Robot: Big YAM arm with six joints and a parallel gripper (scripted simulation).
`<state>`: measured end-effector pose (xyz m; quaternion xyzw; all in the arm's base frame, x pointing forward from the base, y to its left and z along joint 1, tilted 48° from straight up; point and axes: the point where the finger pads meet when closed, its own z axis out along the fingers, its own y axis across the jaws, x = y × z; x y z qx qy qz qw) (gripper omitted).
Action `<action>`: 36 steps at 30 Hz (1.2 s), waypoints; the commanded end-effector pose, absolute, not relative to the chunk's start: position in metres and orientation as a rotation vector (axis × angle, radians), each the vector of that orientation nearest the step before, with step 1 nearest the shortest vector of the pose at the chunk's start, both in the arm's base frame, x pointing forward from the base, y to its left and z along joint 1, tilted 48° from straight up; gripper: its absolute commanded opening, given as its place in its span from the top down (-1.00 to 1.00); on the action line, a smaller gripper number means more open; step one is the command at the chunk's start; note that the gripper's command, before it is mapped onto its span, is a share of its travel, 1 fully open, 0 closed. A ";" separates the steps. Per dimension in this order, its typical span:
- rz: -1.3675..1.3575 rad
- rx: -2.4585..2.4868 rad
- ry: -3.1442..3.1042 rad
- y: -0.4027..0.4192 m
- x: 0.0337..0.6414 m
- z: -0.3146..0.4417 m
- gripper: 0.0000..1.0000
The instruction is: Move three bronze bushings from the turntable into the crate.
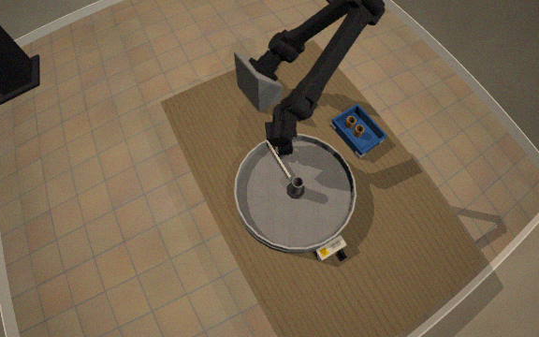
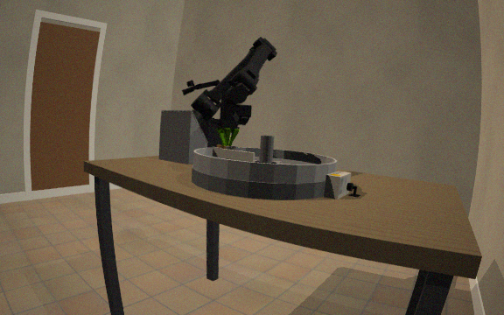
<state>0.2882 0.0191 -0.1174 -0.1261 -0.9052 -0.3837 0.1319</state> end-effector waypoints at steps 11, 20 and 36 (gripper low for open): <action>-1.106 -0.363 -2.681 0.000 0.308 -0.110 1.00; -1.102 -0.362 -2.686 -0.022 0.313 -0.090 1.00; -1.094 -0.361 -2.693 -0.071 0.321 -0.044 1.00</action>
